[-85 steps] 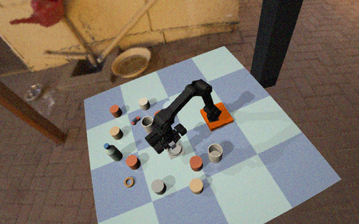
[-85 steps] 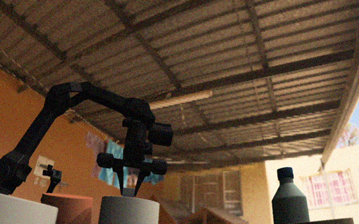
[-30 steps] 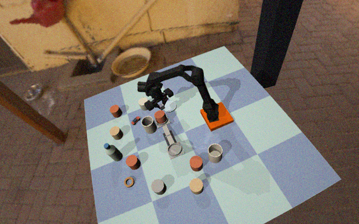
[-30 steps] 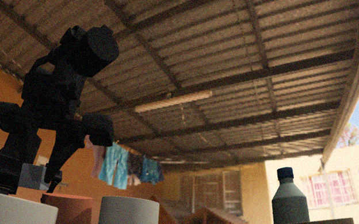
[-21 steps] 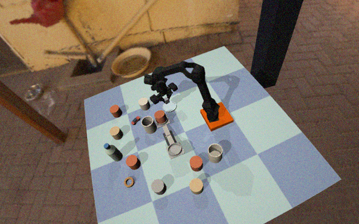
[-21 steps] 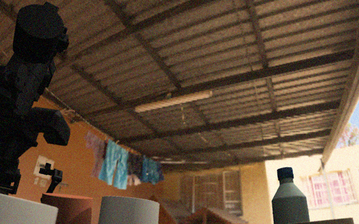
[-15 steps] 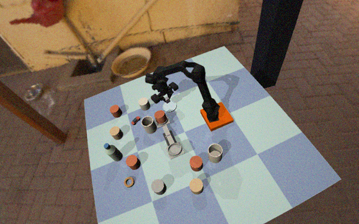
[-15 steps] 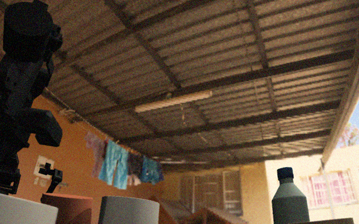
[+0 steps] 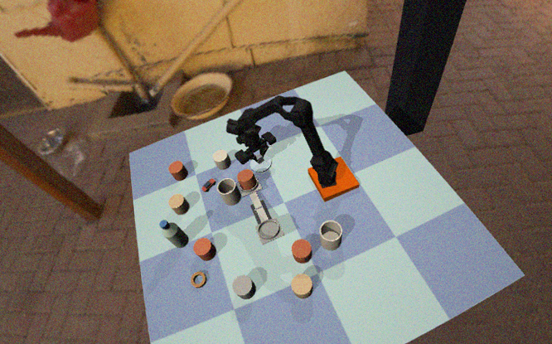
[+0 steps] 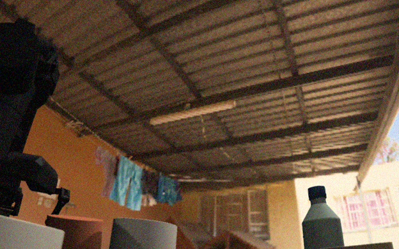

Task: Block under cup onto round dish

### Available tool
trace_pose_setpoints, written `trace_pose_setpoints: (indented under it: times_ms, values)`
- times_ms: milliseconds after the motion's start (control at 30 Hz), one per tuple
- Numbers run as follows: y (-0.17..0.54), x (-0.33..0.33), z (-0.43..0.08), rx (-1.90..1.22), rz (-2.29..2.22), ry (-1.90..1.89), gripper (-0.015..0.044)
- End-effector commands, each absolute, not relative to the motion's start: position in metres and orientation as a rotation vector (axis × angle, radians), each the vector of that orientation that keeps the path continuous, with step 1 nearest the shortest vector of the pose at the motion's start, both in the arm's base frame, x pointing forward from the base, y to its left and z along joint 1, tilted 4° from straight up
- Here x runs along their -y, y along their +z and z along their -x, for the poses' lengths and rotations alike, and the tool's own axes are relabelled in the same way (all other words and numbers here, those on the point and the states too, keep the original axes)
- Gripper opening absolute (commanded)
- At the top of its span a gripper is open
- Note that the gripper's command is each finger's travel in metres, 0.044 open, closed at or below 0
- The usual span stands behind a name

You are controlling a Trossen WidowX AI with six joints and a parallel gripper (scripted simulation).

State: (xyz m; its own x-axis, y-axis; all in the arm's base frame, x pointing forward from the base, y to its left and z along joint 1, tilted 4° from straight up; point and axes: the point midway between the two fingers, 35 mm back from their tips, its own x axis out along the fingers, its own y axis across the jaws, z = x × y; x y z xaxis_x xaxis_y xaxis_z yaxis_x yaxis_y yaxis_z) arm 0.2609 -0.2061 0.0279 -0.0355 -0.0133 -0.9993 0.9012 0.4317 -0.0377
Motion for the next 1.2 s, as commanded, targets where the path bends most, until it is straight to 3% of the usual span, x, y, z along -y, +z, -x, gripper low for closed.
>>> trace_pose_setpoints:
  times_ms: [0, 400, 967, 1167]
  values:
    - [0.022, 0.207, -0.26, -1.415, -0.845, -0.901, 0.0]
    - [0.005, 0.207, -0.259, -1.415, -0.845, -0.901, 0.0]
    - [0.023, 0.207, -0.261, -1.411, -0.85, -0.902, 0.044]
    - [0.068, 0.206, -0.262, -1.415, -0.845, -0.901, 0.044]
